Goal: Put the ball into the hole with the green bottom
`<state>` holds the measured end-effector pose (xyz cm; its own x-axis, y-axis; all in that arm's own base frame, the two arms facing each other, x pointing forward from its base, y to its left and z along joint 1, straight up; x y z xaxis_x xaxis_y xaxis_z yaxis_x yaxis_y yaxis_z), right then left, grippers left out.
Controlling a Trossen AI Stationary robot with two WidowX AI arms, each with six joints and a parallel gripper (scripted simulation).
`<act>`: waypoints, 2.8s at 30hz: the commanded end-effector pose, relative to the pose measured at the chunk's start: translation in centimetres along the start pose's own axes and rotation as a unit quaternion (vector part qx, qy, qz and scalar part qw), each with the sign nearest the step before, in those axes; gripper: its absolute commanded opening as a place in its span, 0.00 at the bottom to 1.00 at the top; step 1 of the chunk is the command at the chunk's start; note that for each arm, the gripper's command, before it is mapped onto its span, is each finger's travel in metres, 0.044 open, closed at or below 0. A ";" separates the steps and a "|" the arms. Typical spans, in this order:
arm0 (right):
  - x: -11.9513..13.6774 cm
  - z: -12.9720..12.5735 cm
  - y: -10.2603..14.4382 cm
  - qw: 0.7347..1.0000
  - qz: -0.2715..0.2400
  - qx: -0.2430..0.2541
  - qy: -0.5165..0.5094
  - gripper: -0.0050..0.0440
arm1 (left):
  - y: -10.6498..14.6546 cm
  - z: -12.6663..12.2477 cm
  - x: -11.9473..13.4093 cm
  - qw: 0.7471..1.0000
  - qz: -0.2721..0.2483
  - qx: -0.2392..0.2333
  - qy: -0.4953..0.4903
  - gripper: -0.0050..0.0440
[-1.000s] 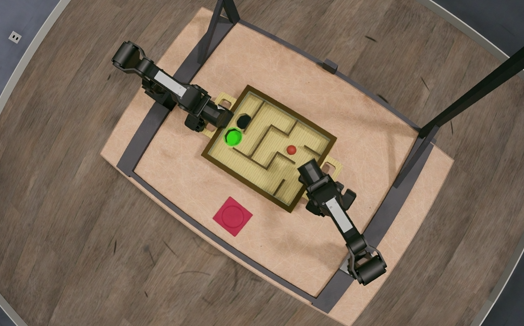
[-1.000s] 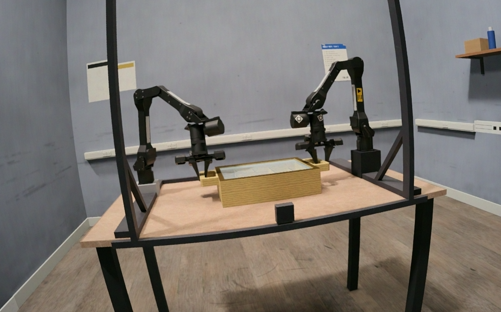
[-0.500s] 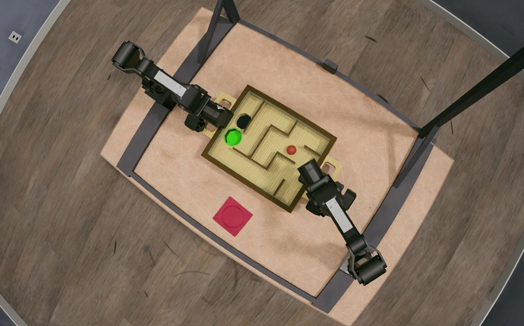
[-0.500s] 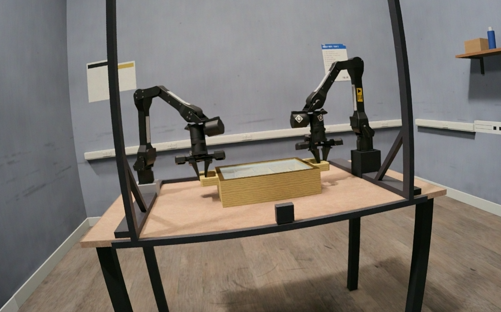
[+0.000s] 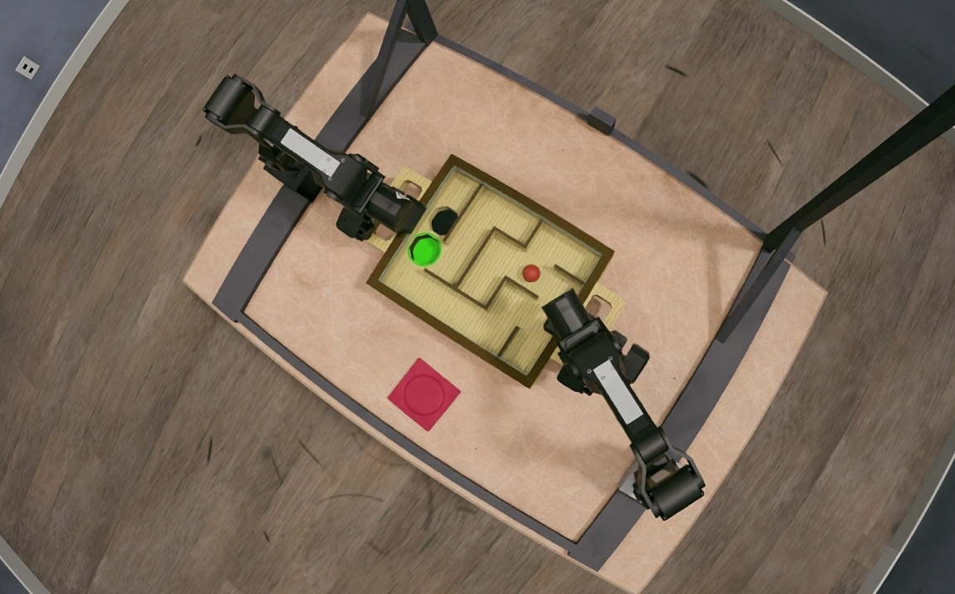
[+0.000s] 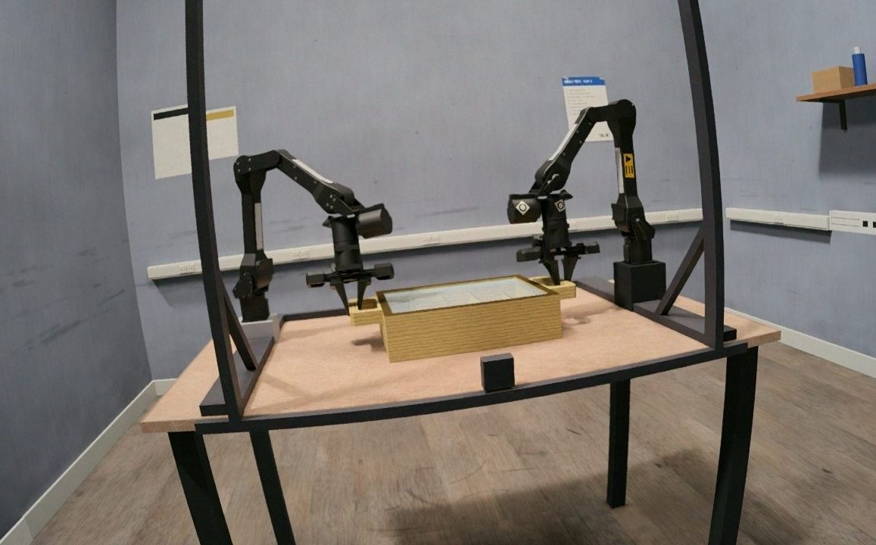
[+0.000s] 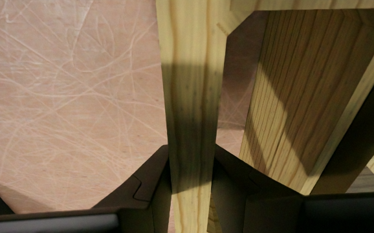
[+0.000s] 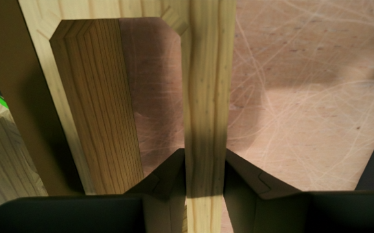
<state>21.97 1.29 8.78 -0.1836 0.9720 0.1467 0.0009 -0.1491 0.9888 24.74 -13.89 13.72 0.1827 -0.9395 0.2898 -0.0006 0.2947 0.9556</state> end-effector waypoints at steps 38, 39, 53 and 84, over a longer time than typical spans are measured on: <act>0.3 0.5 1.5 1.000 0.000 -0.023 0.005 0.00 | 1.8 0.0 1.0 1.000 0.016 0.014 -0.004 0.00; 0.3 0.5 1.5 1.000 0.000 -0.023 0.005 0.00 | 1.8 0.0 1.0 1.000 0.016 0.014 -0.004 0.00; 0.3 0.5 1.5 1.000 0.001 -0.024 0.005 0.00 | 1.8 0.0 1.0 1.000 0.016 0.014 -0.004 0.00; -0.6 0.9 4.2 0.999 0.036 -0.011 0.001 0.00 | 2.6 0.8 -0.2 0.999 0.046 0.013 -0.006 0.00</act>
<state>21.94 0.43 11.24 -0.1822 0.9617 0.2049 0.0076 -0.2071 0.9783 24.81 -13.07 15.85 0.1822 -0.9225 0.3404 -0.0041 0.3455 0.9384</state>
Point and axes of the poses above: on each arm, the point midway between the two fingers, 35 mm back from their tips, its own y axis back along the fingers, its own z axis across the jaws, x = y × z, the point moved 9 cm from there along y, back along the fingers, and after that the axes turned 10 degrees about y, right-handed, at the moved point
